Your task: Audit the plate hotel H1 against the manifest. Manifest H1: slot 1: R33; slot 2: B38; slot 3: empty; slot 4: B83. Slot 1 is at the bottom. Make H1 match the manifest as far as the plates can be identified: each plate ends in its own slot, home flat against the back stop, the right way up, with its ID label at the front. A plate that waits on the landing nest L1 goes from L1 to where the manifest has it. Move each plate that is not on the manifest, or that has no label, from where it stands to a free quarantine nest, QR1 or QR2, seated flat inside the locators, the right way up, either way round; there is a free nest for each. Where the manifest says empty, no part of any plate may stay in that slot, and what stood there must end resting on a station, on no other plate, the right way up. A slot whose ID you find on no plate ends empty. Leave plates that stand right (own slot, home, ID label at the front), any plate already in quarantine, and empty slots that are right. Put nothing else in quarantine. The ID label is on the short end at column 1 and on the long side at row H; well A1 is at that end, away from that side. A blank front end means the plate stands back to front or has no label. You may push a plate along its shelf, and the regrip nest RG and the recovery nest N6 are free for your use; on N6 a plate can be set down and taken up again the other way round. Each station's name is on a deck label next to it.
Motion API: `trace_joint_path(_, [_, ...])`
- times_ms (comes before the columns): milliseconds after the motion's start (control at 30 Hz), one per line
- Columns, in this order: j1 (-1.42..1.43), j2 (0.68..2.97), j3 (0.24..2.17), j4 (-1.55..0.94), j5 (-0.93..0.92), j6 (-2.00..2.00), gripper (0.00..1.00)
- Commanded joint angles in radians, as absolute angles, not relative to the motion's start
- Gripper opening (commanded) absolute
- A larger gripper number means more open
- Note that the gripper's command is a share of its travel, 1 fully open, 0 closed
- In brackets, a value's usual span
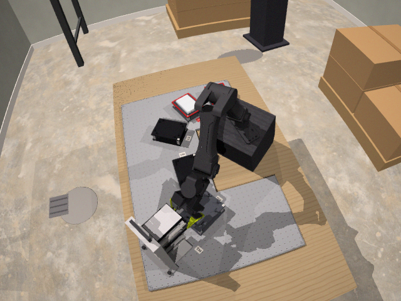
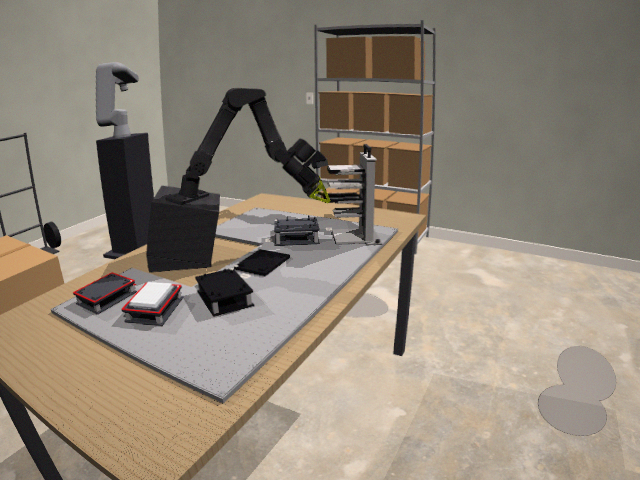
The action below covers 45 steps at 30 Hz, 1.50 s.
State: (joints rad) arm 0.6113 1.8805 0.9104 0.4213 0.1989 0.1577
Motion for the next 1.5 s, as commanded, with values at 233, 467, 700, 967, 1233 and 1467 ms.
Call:
trace_joint_path(233, [0.631, 1.832, 0.846, 0.452, 0.215, 0.167, 0.86])
trace_joint_path(467, [0.638, 1.811, 0.806, 0.470, 0.222, 0.171, 0.86])
trace_joint_path(700, [0.643, 1.796, 0.777, 0.478, 0.226, 0.174, 0.86])
trace_joint_path(967, [0.653, 1.773, 0.732, 0.503, 0.234, 0.180, 0.86])
trace_joint_path(1233, [0.657, 1.756, 0.699, 0.506, 0.240, 0.182, 0.86])
trace_joint_path(1467, [0.669, 1.736, 0.660, 0.537, 0.248, 0.189, 0.86])
